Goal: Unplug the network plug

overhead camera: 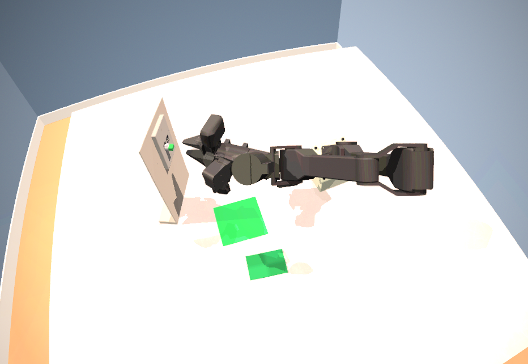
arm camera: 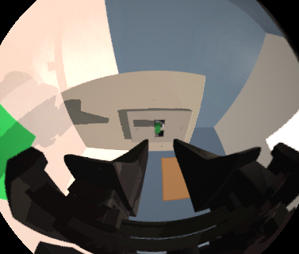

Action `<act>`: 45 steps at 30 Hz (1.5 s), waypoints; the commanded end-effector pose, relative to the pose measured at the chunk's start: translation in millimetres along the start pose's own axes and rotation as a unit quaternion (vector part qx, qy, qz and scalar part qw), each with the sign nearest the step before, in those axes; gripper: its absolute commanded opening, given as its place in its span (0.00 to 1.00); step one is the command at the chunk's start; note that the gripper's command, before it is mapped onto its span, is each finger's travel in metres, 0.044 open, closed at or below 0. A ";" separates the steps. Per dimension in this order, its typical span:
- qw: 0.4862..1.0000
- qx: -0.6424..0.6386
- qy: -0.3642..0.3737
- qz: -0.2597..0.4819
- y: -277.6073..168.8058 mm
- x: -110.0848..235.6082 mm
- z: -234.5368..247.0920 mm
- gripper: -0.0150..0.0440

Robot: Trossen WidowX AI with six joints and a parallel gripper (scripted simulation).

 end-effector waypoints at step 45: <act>1.000 0.002 -0.002 -0.004 10.1 -40.5 0.9 0.37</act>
Point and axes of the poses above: the point midway between the two fingers, 35 mm back from their tips, its own x axis back along the fingers, its own z axis across the jaws, y = z × x, the point moved 9 cm from there along x, back along the fingers
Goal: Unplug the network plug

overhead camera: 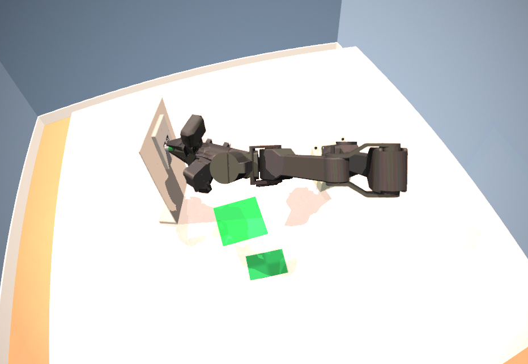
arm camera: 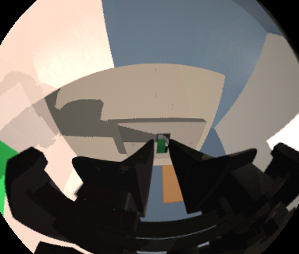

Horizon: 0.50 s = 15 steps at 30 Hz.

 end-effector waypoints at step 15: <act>1.000 0.003 0.001 -0.002 0.4 0.1 0.0 0.25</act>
Point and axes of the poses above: the point midway between the two fingers, 35 mm back from their tips, its own x axis back along the fingers, its own z axis across the jaws, y = z × x, the point moved 9 cm from there along x, back along the fingers
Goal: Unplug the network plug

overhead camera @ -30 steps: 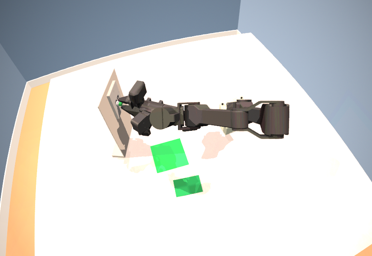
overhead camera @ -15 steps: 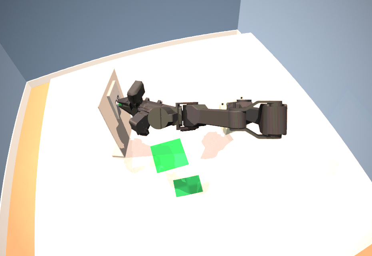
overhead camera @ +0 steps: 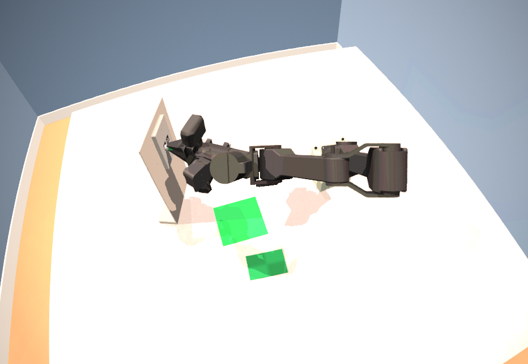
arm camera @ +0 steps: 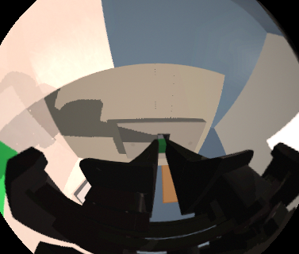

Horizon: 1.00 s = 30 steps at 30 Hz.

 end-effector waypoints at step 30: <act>1.000 0.003 0.002 -0.002 -4.6 15.8 -0.5 0.25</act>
Point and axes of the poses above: the point midway between the two fingers, 35 mm back from their tips, its own x axis back along the fingers, its own z axis across the jaws, y = z × x, the point moved 9 cm from there along x, back along the fingers
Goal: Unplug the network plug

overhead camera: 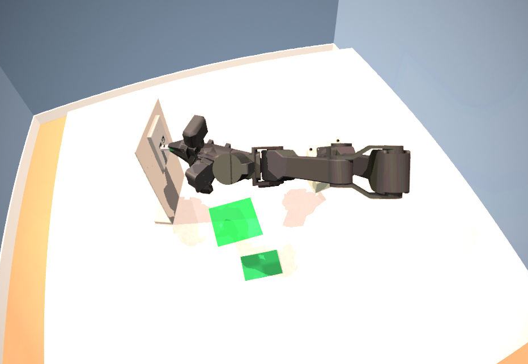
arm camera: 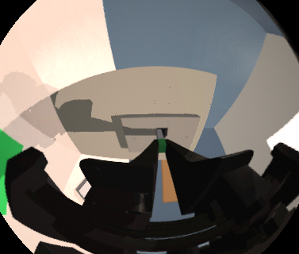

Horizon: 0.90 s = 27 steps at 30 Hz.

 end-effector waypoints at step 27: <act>1.000 0.003 0.002 -0.001 -4.7 15.9 0.1 0.25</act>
Point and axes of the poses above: the point midway between the two fingers, 35 mm back from their tips, its own x axis back along the fingers, its own z axis across the jaws, y = z × x, the point moved 9 cm from there along x, back along the fingers
